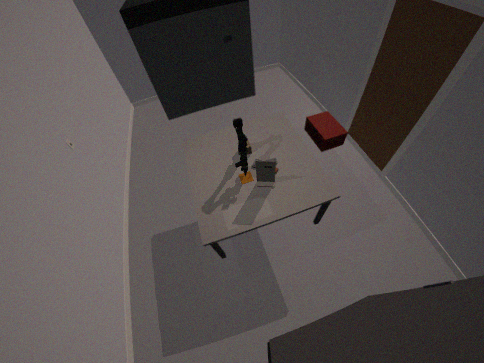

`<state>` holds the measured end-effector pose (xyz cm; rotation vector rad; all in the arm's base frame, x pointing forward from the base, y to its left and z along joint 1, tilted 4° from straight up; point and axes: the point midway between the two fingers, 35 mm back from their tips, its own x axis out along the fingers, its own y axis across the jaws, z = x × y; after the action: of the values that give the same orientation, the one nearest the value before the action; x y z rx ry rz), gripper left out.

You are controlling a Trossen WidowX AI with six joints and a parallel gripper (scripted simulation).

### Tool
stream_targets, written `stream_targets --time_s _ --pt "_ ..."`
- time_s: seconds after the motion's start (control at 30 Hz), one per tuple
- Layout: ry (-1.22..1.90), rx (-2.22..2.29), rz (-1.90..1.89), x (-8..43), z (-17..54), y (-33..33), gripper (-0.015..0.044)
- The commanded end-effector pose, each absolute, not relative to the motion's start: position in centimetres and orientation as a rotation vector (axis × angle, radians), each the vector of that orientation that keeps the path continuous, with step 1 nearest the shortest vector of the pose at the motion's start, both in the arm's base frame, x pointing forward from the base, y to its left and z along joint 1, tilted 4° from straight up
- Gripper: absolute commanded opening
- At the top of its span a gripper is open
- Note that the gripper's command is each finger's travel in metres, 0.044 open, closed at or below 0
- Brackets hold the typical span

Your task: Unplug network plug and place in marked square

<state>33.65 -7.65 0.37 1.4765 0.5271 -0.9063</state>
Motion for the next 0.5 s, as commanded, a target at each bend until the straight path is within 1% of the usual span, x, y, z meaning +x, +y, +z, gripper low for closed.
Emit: stream_targets --time_s 0.0,0.47 --pt "0.532 1.481 -0.904 33.7 -0.1 -7.6 0.0000" --pt "0.532 1.481 -0.904 33.7 -1.7 -7.7 0.0000"
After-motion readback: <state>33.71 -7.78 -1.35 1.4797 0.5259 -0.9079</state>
